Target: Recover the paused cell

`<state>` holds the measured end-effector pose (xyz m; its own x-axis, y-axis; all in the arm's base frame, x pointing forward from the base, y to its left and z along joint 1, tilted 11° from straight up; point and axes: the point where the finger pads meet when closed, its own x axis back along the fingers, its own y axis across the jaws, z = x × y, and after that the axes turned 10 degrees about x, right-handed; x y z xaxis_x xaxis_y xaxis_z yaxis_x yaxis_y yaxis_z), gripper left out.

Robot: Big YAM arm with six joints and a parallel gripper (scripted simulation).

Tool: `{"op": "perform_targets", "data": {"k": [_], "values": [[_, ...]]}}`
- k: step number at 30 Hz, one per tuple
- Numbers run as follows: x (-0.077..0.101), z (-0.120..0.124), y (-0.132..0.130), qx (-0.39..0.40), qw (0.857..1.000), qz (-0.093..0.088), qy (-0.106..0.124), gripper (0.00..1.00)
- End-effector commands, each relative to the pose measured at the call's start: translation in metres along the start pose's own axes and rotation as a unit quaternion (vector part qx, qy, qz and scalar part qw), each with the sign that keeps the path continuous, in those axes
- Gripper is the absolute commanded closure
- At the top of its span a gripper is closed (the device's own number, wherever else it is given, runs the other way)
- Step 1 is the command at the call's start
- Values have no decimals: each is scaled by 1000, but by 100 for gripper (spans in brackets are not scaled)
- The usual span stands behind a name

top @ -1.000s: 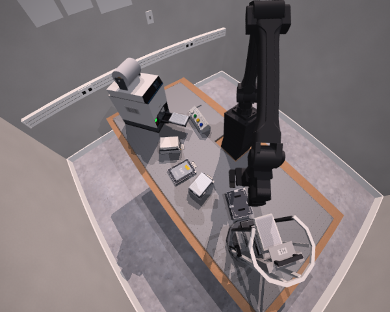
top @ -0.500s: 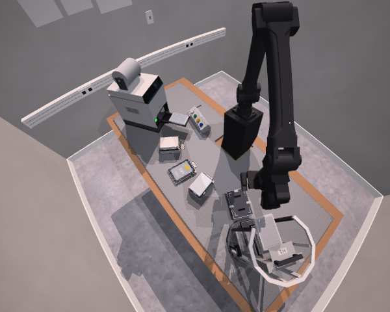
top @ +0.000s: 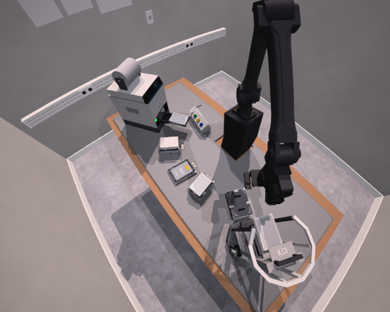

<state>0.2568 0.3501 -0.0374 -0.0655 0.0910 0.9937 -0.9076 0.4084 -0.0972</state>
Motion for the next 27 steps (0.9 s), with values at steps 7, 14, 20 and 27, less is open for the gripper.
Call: {"op": "perform_targets", "data": {"k": [7, 14, 20, 27], "values": [[24, -16, -10, 20, 990, 12, -137, 0], [24, -16, -10, 34, 978, 18, -205, 0], [25, -16, -10, 46, 964, 22, -260, 0], [25, -16, -10, 62, 939, 28, -336, 0]]}}
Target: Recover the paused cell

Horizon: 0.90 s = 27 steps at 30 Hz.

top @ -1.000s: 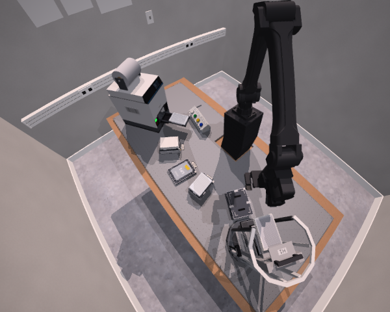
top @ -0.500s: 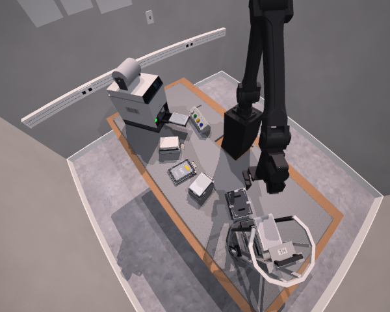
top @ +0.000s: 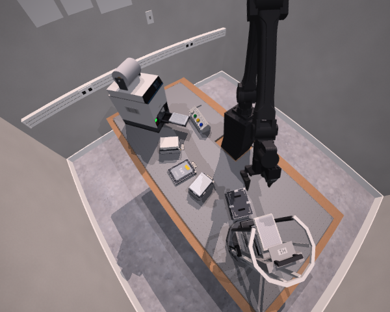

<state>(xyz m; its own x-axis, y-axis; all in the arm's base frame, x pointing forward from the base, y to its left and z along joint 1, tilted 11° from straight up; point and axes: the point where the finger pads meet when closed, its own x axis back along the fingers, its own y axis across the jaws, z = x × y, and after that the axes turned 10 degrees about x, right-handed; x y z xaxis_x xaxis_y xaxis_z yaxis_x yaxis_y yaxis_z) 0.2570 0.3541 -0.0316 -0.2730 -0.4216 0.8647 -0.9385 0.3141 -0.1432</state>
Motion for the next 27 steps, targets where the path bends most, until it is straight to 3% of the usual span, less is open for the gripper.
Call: {"op": "perform_targets", "data": {"k": [1, 2, 6, 15, 17, 19, 22, 23, 24, 25, 27], "values": [[9, -19, -13, 16, 998, 18, -66, 0], [9, -19, -13, 18, 997, 18, -77, 0], [0, -8, -9, 22, 996, 14, -85, 0], [1, -8, -9, 44, 982, 20, -185, 0], [1, -8, -9, 44, 982, 20, -185, 0], [1, -31, -13, 51, 978, 24, -203, 0], [2, -30, -12, 52, 978, 24, -203, 0], [10, -34, -13, 49, 976, 27, -211, 0], [10, -33, -13, 48, 976, 27, -210, 0], [4, -23, -10, 44, 980, 21, -195, 0], [4, -23, -10, 44, 980, 21, -195, 0]]}}
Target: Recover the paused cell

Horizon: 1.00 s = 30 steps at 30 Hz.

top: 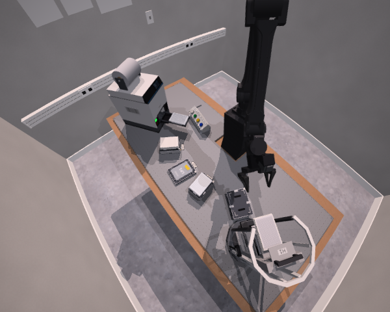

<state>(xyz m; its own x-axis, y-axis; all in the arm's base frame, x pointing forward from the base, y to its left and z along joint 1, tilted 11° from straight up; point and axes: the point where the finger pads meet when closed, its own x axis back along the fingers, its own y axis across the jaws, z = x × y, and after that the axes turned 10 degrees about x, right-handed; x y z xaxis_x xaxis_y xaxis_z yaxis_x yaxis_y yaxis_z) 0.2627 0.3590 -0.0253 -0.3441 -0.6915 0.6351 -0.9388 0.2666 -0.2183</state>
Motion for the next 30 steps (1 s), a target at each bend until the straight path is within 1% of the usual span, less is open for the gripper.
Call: {"op": "perform_targets", "data": {"k": [1, 6, 7, 10, 12, 14, 18, 25, 27, 29, 30], "values": [[-3, -14, -6, 4, 1000, 6, -15, 0], [-3, -14, -6, 4, 1000, 6, -15, 0], [-6, -7, -5, 5, 1000, 6, -14, 0], [-6, 9, -3, 3, 1000, 5, -6, 0], [-6, 9, -3, 3, 1000, 5, -6, 0], [-10, 10, -4, 2, 1000, 7, -9, 0], [-14, 22, -1, 3, 1000, 6, -6, 0], [-26, 35, 0, 4, 1000, 7, -10, 0], [-29, 38, -1, 4, 1000, 8, -11, 0], [-29, 38, -1, 4, 1000, 8, -11, 0], [-31, 38, 2, 4, 1000, 6, -12, 0]]}}
